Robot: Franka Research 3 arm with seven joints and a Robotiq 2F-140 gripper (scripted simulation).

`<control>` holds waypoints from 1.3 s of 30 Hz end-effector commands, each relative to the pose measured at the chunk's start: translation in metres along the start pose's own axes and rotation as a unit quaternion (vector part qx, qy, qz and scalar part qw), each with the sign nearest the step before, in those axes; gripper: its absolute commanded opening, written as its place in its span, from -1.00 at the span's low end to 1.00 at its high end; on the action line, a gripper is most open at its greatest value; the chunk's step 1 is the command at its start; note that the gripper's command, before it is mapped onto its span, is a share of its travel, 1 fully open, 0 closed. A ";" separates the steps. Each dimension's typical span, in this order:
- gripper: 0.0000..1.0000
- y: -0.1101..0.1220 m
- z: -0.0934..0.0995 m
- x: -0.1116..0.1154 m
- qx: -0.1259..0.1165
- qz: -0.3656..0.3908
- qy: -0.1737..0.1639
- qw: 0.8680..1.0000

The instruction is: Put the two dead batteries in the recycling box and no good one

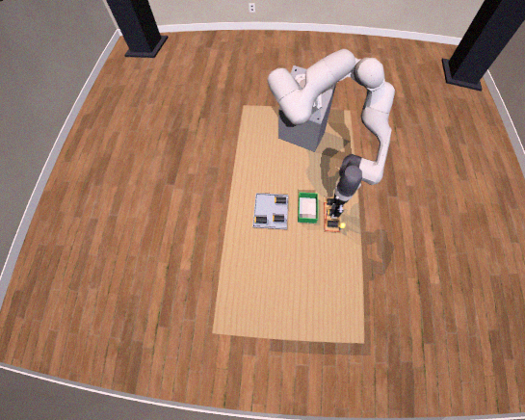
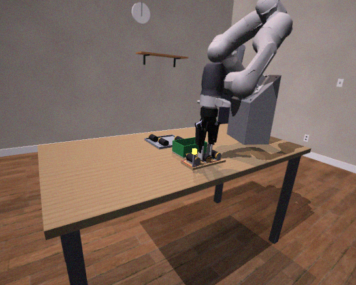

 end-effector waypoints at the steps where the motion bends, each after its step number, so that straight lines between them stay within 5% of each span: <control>1: -0.41 0.001 0.000 -0.001 0.001 0.004 0.000 1.000; 18: -0.41 0.001 0.002 -0.001 0.001 0.004 0.000 1.000; 39: -0.41 0.000 0.064 -0.001 0.001 0.004 0.000 1.000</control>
Point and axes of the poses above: the point where the finger pads meet when closed, its own z axis back along the fingers, its own y axis across the jaws, x = y × z, the point moved 4 cm from there along z, back along the fingers, and after that the axes turned 10 degrees about z, right-handed, at the moved point
